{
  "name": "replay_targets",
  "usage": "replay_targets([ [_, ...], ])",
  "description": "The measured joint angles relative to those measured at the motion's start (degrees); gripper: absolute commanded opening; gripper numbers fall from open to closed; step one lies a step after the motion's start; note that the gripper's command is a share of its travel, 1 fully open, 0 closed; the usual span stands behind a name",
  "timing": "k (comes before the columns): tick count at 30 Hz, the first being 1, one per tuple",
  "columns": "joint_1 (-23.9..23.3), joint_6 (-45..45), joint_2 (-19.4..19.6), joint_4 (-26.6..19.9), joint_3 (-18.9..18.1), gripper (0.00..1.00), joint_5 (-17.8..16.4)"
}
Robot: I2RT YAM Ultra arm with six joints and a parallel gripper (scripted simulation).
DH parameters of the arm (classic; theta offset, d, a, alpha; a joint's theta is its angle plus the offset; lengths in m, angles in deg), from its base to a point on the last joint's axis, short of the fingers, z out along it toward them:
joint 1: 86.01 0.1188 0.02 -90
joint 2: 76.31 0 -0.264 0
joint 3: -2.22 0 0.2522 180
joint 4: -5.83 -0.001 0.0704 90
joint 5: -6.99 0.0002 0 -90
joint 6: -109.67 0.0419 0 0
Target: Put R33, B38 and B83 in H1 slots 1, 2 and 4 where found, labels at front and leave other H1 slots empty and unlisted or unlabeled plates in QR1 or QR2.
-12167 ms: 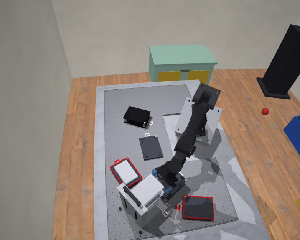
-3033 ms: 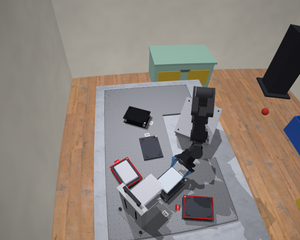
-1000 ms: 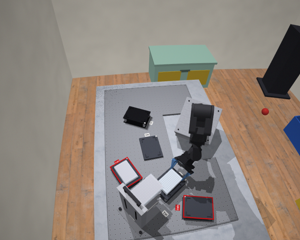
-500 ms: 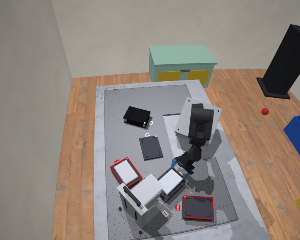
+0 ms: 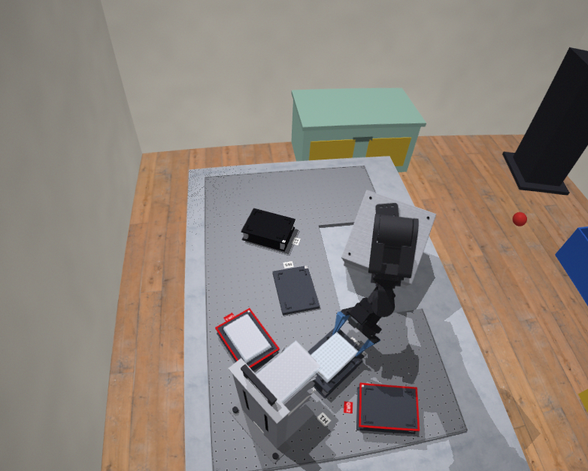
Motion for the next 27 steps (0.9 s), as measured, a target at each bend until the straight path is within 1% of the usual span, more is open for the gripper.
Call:
replay_targets([
  [13, 0.0, 0.0, 0.0, 0.5, 0.0, 0.93, 0.0],
  [14, 0.0, 0.0, 0.0, 0.5, 0.0, 1.00, 0.0],
  [27, 0.0, 0.0, 0.0, 0.6, 0.0, 1.00, 0.0],
])
